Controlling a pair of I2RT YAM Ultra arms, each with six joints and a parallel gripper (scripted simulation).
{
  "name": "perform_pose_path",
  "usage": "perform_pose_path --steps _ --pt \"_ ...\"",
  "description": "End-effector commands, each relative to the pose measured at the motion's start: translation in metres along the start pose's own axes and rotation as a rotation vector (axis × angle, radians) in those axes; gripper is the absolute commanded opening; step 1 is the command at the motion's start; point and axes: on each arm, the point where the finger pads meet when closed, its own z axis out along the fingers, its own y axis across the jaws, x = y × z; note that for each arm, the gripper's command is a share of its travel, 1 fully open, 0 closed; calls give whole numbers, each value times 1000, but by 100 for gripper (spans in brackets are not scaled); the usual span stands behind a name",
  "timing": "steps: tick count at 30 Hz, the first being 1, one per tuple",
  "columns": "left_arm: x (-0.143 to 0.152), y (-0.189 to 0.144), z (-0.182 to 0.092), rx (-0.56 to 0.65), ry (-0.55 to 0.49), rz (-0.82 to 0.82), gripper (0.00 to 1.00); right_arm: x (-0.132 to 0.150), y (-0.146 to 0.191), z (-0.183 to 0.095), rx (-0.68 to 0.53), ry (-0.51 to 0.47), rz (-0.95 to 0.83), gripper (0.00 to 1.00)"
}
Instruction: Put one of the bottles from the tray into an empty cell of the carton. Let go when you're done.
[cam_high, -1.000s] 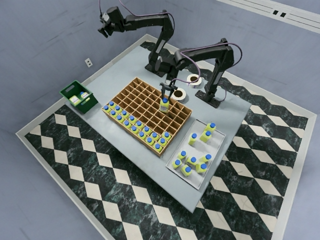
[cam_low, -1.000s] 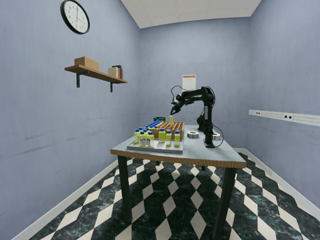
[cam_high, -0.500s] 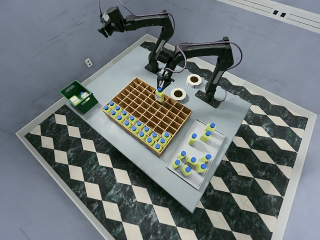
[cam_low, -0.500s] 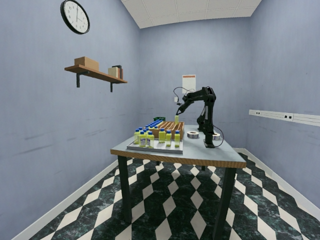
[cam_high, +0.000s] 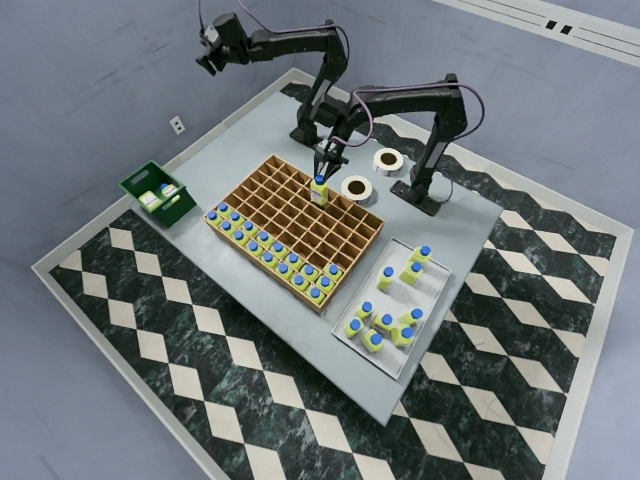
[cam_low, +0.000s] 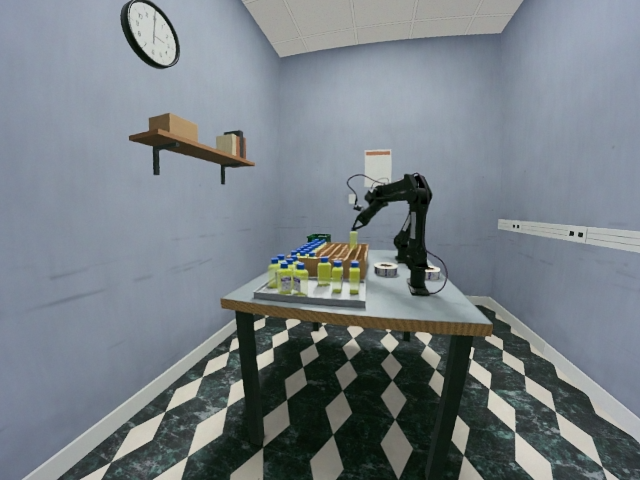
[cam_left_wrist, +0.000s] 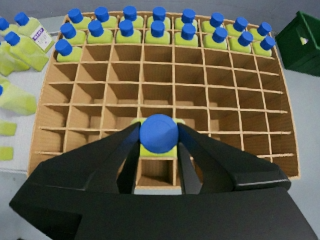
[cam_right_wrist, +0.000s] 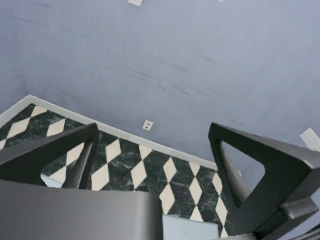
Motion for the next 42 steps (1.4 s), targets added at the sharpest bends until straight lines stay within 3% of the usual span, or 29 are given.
perform_pose_path --steps 1,13,16,17,20,22,28,42 --pt "-13 -4 -10 28 -46 -38 30 -6 -5 -4 5 -14 15 100" --pt "1 5 5 -32 0 -2 30 -6 -5 -4 5 -14 15 100" --pt "-14 0 -7 11 -40 -41 30 -6 -5 -4 5 -14 15 100" --pt "-3 3 6 -37 11 -5 30 -6 -5 -4 5 -14 15 100" --pt "-15 4 -10 -1 -23 -28 30 -6 -5 -4 5 -14 15 100" --pt "-6 -1 3 -27 2 -2 30 -6 -5 -4 5 -14 15 100" --pt "-15 -1 -17 17 -29 -29 30 -6 -5 -4 5 -14 15 100" --pt "-21 -4 -16 29 -44 -38 30 -6 -5 -4 5 -14 15 100"
